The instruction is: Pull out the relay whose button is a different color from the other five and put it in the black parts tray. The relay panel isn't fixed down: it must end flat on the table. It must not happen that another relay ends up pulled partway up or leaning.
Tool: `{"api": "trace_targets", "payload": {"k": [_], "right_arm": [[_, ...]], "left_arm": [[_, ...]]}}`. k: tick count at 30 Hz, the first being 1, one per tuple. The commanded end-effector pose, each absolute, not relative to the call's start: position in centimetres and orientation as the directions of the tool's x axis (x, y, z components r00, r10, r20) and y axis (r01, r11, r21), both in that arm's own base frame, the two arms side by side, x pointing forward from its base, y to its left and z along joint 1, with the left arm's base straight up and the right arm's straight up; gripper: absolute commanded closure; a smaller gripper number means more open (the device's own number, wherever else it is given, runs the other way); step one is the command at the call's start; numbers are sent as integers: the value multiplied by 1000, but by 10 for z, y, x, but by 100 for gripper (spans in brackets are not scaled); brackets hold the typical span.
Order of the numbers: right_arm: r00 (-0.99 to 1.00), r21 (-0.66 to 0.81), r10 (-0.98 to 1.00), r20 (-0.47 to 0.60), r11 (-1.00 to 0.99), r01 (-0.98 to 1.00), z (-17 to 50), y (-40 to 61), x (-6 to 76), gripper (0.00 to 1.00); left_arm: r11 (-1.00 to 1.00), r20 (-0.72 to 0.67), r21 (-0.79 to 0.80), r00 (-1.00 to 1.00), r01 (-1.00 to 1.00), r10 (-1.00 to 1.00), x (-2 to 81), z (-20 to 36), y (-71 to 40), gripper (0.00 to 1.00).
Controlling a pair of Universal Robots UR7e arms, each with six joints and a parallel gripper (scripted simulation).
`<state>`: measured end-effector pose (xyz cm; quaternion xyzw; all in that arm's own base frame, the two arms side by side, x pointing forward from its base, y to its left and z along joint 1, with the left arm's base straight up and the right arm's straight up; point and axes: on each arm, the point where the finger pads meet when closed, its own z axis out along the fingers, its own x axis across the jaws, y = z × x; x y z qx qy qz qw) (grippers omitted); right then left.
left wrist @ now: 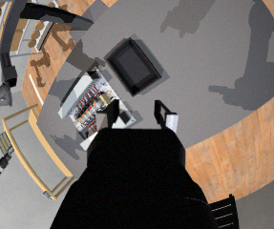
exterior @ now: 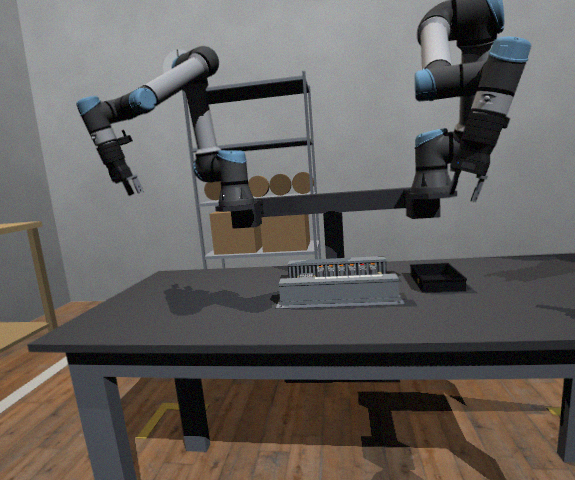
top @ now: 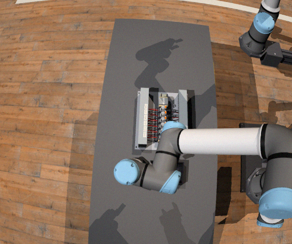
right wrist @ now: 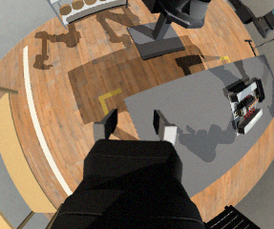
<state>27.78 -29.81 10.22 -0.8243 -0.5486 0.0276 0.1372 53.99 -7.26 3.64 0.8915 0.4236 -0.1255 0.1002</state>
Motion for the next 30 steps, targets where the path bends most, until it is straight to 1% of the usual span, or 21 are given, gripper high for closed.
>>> {"api": "trace_targets", "payload": {"k": [1,9,11,21,26,28,30], "right_arm": [[511,-231,856,83,-482,845,113,-322,252,0],[757,-165,652,36,-744,648,137,-367,179,0],[757,-165,652,36,-744,648,137,-367,179,0],[928,-89,372,8,-924,371,161,-395,98,0],[968,-60,252,2,-966,252,170,-401,66,0],[968,-60,252,2,-966,252,170,-401,66,0],[978,-49,211,1,-976,210,173,-402,55,0]], "left_arm": [[-634,-302,74,623,770,721,541,35,-79,2],[-681,-281,72,670,729,687,543,26,-102,2],[-681,-281,72,670,729,687,543,26,-102,2],[-748,-248,68,738,660,628,544,13,-138,2],[-784,-230,65,773,618,591,543,5,-159,2],[-784,-230,65,773,618,591,543,5,-159,2],[-797,-222,63,788,600,575,542,2,-167,2]]}}
